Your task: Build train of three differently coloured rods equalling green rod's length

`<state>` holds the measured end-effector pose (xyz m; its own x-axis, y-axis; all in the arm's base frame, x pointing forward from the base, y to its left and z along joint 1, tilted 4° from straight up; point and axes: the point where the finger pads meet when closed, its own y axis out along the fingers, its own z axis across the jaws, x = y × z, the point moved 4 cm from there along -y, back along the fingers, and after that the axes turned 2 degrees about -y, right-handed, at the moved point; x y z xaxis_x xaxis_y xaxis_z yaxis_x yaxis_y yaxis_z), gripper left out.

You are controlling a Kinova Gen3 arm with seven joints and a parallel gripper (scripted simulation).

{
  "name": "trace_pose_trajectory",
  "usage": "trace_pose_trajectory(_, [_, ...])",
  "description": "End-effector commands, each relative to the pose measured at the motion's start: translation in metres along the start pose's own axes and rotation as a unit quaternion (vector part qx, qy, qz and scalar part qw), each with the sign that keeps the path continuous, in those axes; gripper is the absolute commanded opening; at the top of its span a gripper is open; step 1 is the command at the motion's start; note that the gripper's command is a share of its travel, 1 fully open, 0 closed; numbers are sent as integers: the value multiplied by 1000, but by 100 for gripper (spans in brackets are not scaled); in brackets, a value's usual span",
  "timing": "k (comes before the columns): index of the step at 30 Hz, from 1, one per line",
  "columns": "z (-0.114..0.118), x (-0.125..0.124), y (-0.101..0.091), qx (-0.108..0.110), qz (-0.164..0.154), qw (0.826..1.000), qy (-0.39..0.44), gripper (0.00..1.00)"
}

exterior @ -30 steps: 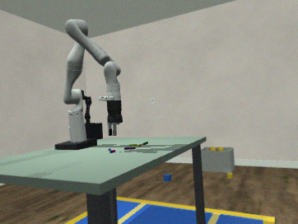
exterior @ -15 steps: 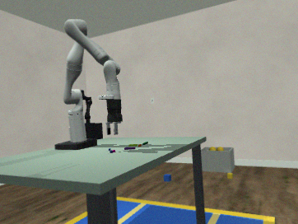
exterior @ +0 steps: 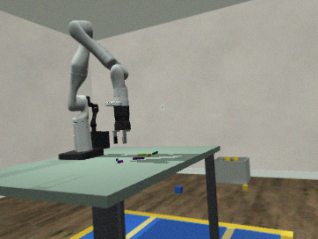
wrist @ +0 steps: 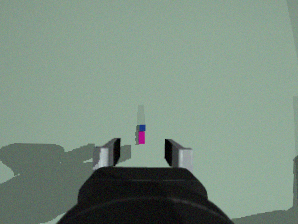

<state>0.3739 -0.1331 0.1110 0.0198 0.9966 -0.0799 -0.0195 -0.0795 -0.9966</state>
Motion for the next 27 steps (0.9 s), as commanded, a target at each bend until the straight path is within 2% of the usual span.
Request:
trace_pose_trajectory(1, [-1,2,-1,0,0,1000,-12,100])
trace_pose_trajectory(7, [-1,8,0,3,0,999,-45,100])
trace_pose_trajectory(14, [0,32,6,12,-1,986,-164,100])
trace_pose_trajectory(20, [-1,62,11,17,-3,951,-310,100])
trace_pose_trajectory(22, [-1,62,11,17,-3,951,-310,100])
trace_pose_trajectory(27, [0,91,15,19,-4,899,-438,100])
